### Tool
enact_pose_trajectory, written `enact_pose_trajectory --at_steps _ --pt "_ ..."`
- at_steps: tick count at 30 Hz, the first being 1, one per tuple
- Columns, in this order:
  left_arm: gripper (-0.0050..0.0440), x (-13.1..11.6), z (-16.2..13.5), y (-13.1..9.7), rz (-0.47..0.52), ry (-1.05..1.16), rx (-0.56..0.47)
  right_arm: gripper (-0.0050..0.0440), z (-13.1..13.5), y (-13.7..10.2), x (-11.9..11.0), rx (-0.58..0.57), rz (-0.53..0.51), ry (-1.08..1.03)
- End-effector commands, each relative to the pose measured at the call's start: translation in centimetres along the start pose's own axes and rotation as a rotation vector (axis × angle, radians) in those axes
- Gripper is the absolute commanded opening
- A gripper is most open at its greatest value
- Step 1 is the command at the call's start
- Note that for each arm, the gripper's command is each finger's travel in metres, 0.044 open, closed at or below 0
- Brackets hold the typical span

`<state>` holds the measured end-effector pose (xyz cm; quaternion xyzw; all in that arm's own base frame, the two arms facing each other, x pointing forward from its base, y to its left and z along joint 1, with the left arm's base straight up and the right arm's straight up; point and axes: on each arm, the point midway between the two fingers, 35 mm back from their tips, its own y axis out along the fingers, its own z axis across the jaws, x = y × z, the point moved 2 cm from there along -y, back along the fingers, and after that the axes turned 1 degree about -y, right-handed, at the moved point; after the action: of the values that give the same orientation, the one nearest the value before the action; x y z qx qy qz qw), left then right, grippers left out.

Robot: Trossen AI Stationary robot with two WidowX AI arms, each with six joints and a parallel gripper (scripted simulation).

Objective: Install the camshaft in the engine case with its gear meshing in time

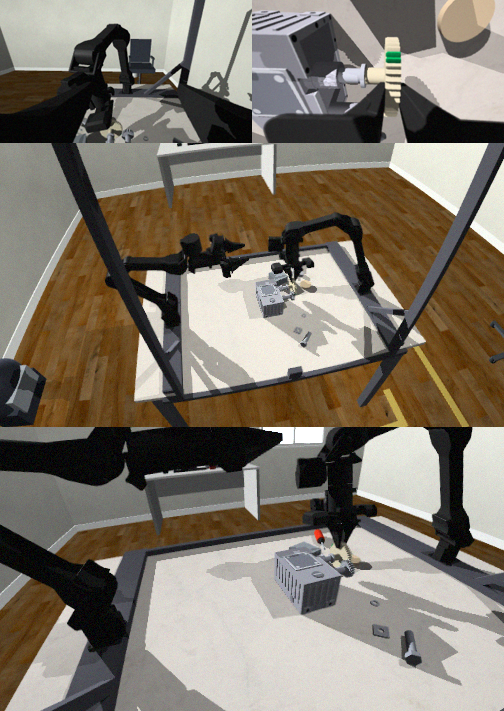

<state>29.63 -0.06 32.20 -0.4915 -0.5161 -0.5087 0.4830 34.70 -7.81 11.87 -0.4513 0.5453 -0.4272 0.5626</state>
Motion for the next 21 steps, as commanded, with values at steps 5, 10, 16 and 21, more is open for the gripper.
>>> enact_pose_trajectory --at_steps 5,10,16,21 --pt "0.04 0.74 0.11 -0.28 -0.024 0.004 0.001 -0.005 0.88 -0.91 -0.27 0.033 -0.005 -0.01" --pt "0.04 0.74 0.11 -0.28 -0.024 0.004 0.001 -0.005 0.97 -0.92 -0.25 0.032 -0.004 -0.01" --pt "0.04 0.74 0.11 -0.28 -0.024 0.004 0.001 -0.005 0.91 -1.73 -0.43 0.055 -0.013 -0.015" --pt "0.04 0.74 0.11 -0.28 -0.024 0.004 0.001 -0.005 1.25 -0.91 -0.26 0.034 -0.005 -0.01"
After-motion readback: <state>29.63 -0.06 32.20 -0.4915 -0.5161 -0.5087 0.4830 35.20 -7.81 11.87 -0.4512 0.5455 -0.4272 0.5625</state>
